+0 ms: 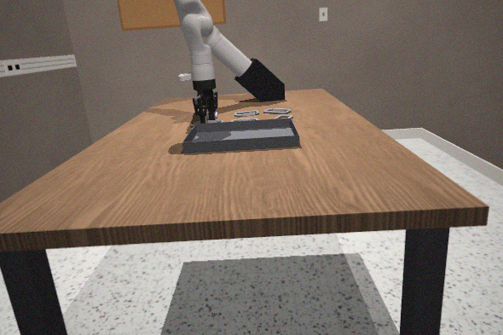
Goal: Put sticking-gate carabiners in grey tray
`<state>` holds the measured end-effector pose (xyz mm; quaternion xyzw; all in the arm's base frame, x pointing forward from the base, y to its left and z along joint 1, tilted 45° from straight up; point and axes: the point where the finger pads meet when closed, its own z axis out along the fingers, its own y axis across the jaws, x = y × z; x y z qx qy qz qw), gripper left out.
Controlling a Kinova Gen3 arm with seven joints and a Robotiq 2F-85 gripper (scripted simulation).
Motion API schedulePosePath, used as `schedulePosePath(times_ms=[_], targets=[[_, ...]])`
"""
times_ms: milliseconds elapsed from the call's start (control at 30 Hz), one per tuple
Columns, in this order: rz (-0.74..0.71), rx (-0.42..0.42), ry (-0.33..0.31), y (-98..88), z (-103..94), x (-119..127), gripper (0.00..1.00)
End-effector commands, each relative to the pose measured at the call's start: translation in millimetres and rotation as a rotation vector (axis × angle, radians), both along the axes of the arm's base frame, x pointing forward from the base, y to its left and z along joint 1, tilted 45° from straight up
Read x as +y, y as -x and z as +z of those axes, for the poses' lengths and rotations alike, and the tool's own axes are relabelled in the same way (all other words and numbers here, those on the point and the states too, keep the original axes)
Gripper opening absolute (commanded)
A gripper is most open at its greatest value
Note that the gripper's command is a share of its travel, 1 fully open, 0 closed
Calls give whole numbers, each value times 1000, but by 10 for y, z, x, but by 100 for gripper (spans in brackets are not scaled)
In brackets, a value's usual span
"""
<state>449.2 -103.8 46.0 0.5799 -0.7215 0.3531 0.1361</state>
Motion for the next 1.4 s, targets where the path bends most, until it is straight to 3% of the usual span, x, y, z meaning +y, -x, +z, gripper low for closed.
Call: schedulePosePath(times_ms=[0,1367], targets=[[1,-1,-1,-4,2,6,61],[2,0,-1,-1,3,11,59]])
